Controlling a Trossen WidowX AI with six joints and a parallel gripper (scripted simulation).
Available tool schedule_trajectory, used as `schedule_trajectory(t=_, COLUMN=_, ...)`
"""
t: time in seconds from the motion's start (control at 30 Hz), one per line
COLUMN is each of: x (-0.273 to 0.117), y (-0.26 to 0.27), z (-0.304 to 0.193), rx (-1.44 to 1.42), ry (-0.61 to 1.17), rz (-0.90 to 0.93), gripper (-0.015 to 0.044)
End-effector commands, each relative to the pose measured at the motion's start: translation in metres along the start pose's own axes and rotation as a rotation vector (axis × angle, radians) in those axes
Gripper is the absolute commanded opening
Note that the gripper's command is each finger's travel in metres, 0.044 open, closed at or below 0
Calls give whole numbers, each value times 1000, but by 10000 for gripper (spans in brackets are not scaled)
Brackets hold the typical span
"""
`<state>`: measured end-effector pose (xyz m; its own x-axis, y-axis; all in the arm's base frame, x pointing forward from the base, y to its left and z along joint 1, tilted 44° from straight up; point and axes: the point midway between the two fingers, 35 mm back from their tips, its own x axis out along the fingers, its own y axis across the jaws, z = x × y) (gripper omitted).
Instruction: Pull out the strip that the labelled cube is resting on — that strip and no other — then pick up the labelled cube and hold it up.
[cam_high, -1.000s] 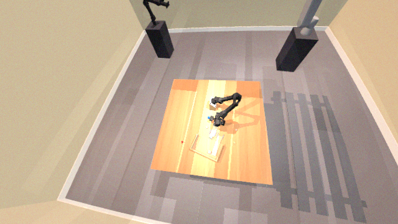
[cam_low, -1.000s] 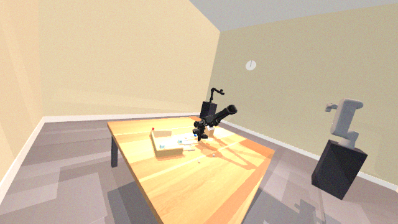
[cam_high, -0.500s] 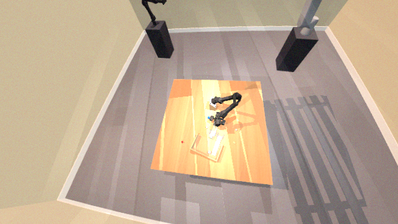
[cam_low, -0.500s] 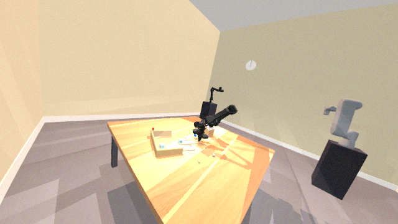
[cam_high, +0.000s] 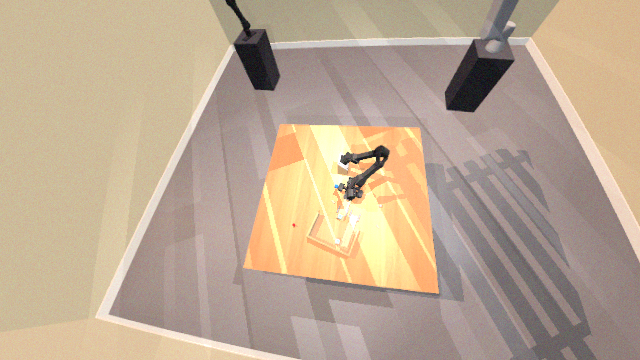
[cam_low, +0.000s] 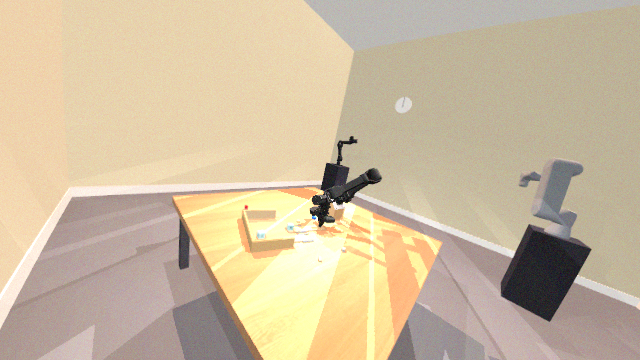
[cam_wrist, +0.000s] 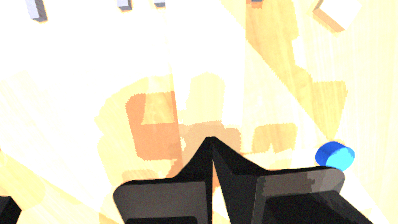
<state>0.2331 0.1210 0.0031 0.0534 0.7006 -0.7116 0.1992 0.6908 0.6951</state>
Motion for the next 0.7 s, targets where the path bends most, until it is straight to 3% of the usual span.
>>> schedule_trajectory(t=0.0, x=-6, y=0, z=1, rx=0, ry=4, rz=-4, gripper=0)
schedule_trajectory(t=0.13, x=-40, y=0, z=2, rx=3, ry=25, rz=-8, gripper=0)
schedule_trajectory(t=0.27, x=-41, y=0, z=2, rx=4, ry=26, rz=-7, gripper=0)
schedule_trajectory(t=0.67, x=-44, y=-1, z=51, rx=131, ry=24, rz=-9, gripper=315)
